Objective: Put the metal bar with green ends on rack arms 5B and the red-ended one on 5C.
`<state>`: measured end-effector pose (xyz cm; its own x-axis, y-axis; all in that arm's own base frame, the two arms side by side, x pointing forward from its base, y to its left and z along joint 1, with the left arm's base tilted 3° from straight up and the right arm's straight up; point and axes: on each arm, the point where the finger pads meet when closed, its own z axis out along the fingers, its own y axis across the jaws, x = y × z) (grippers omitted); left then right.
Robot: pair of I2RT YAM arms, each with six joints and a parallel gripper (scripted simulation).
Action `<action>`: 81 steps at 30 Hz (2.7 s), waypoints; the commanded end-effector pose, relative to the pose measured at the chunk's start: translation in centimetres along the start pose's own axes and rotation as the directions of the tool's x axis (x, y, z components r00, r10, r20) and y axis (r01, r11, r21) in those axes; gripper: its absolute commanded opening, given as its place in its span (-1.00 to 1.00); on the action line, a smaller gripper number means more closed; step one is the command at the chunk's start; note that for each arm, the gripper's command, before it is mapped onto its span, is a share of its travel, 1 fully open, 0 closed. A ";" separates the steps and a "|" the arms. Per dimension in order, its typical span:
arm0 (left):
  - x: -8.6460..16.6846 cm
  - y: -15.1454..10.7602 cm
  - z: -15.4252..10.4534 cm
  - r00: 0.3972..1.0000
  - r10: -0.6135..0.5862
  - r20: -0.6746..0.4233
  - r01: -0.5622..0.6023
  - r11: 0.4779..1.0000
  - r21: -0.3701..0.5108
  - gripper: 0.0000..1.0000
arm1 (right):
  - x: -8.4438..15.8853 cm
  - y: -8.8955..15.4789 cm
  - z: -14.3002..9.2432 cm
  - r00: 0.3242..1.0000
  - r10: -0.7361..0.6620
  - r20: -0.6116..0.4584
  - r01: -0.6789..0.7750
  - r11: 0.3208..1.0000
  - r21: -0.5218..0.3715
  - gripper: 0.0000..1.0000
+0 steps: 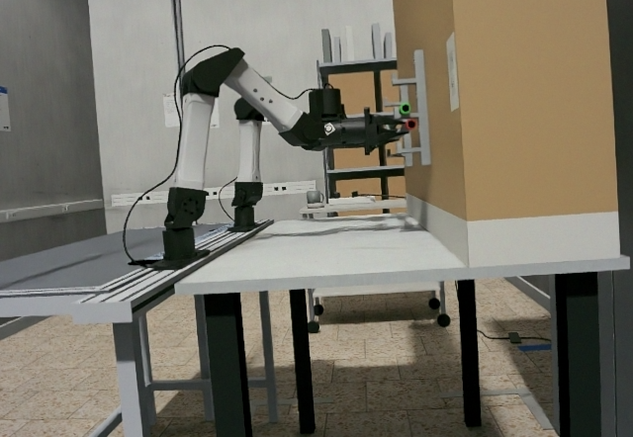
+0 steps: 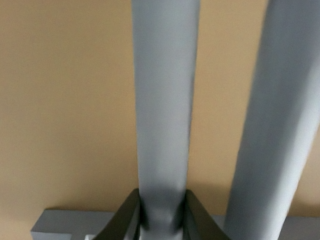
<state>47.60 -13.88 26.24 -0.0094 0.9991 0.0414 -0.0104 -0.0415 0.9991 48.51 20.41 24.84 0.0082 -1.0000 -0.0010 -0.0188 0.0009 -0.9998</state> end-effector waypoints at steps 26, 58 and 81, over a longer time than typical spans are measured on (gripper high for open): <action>-0.4 0.2 -2.8 1.000 -0.004 0.014 0.005 1.000 -0.026 -1.00 | 0.0 0.0 -2.7 1.000 -0.007 0.001 0.007 1.000 0.015 -1.00; -0.4 0.8 -4.8 1.000 -0.004 0.014 0.005 1.000 -0.026 -1.00 | 0.0 -0.6 -4.7 1.000 -0.007 0.001 0.007 1.000 0.015 -1.00; -0.4 4.7 -4.9 1.000 -0.004 0.014 0.005 1.000 -0.026 -1.00 | -0.1 -4.6 -4.8 1.000 -0.007 0.001 0.007 1.000 0.015 -1.00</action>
<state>43.01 -14.39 28.40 0.0113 0.9988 0.0473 -0.0022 -0.0473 0.9989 44.22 19.94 27.11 -0.0091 -0.9999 0.0087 -0.0265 -0.0085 -0.9996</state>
